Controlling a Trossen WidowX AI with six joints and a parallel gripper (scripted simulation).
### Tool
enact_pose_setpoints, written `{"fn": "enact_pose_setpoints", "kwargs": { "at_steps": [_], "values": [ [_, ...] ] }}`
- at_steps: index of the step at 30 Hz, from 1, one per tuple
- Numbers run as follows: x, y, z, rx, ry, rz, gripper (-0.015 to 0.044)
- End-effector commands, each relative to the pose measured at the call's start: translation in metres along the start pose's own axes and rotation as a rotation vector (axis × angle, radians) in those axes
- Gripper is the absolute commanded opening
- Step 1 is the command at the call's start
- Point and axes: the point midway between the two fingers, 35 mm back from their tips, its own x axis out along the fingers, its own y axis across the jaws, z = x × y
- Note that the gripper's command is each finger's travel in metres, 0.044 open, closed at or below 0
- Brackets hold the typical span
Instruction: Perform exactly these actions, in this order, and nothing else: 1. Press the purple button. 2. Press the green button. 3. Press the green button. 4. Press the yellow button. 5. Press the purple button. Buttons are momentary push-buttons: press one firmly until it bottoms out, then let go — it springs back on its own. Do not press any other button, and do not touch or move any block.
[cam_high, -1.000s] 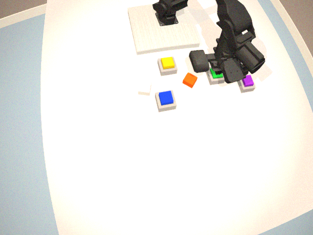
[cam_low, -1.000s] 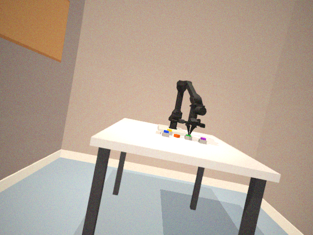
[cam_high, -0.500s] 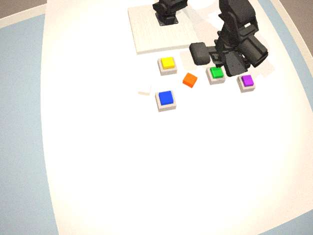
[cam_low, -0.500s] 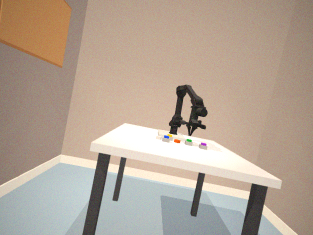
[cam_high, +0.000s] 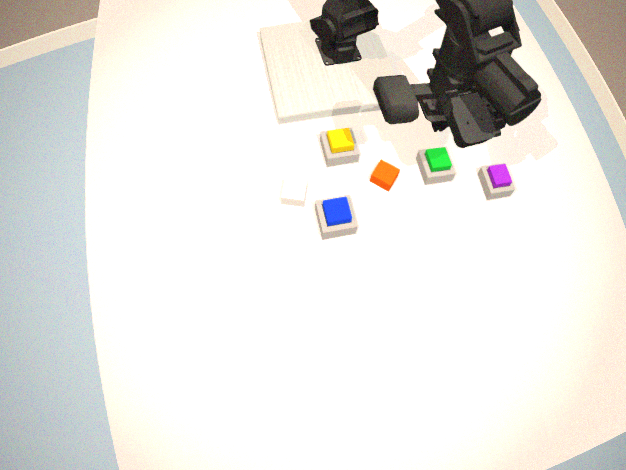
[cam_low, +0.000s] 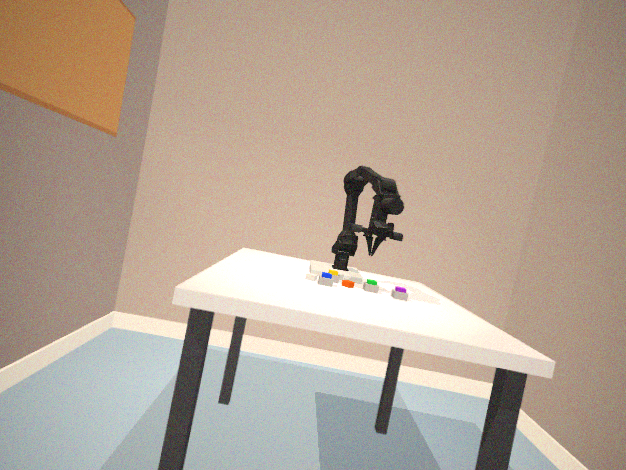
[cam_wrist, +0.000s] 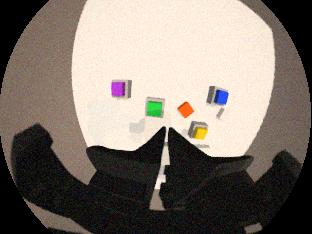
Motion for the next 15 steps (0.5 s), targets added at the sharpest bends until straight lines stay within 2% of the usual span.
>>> {"fn": "enact_pose_setpoints", "kwargs": {
  "at_steps": [1,8,15],
  "values": [
    [-0.003,-0.044,-0.013,0.006,0.003,-0.003,0.0020],
    [-0.002,-0.109,-0.051,0.005,0.009,-0.011,0.0020],
    [-0.002,-0.114,-0.056,0.005,0.009,-0.012,0.0020]
  ]
}}
